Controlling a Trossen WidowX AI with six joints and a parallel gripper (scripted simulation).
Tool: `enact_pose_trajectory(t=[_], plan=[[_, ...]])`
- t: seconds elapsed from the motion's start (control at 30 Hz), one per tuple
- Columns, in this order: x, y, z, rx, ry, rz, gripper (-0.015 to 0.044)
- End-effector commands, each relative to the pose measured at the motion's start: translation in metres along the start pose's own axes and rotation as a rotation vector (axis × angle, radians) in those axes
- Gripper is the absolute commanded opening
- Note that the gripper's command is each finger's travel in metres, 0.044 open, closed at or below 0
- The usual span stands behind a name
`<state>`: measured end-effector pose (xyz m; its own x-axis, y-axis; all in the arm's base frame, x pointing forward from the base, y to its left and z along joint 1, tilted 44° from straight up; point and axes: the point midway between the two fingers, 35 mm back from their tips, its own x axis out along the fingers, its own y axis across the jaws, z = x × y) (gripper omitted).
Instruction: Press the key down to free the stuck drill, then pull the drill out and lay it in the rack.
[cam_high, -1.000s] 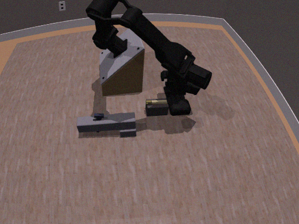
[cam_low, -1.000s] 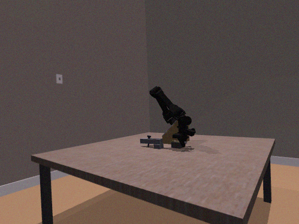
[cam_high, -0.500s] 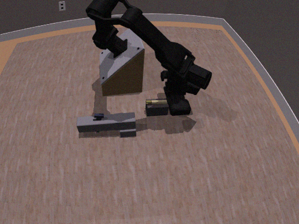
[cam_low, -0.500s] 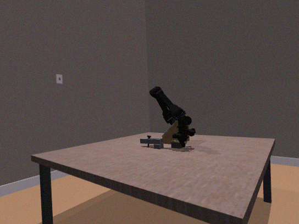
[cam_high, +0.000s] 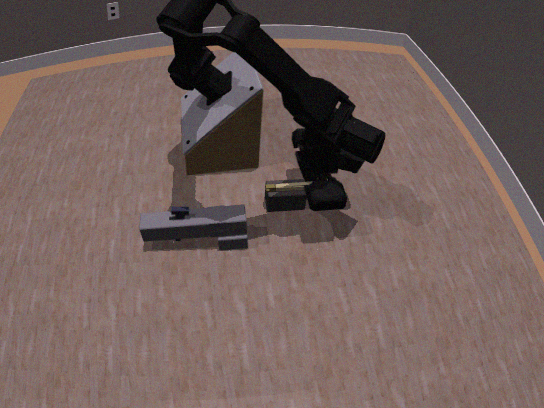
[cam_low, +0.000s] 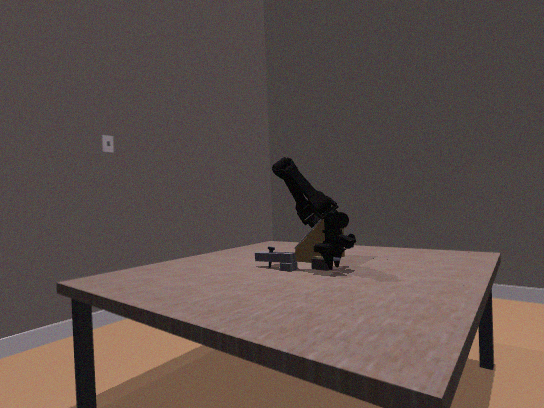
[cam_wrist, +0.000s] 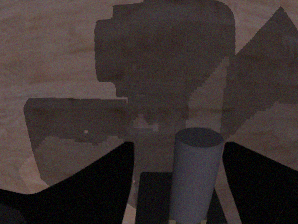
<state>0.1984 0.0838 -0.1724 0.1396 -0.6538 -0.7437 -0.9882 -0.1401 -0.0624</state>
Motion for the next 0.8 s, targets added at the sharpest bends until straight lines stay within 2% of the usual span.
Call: enact_pose_trajectory(t=[0.0,0.13,0.77], plan=[[0.0,0.0,0.0,-0.002,0.0,0.002,0.0341],[0.0,0.0,0.0,-0.002,0.0,0.002,0.044],[-0.072,0.0,0.002,0.003,0.015,0.009,0.044]])
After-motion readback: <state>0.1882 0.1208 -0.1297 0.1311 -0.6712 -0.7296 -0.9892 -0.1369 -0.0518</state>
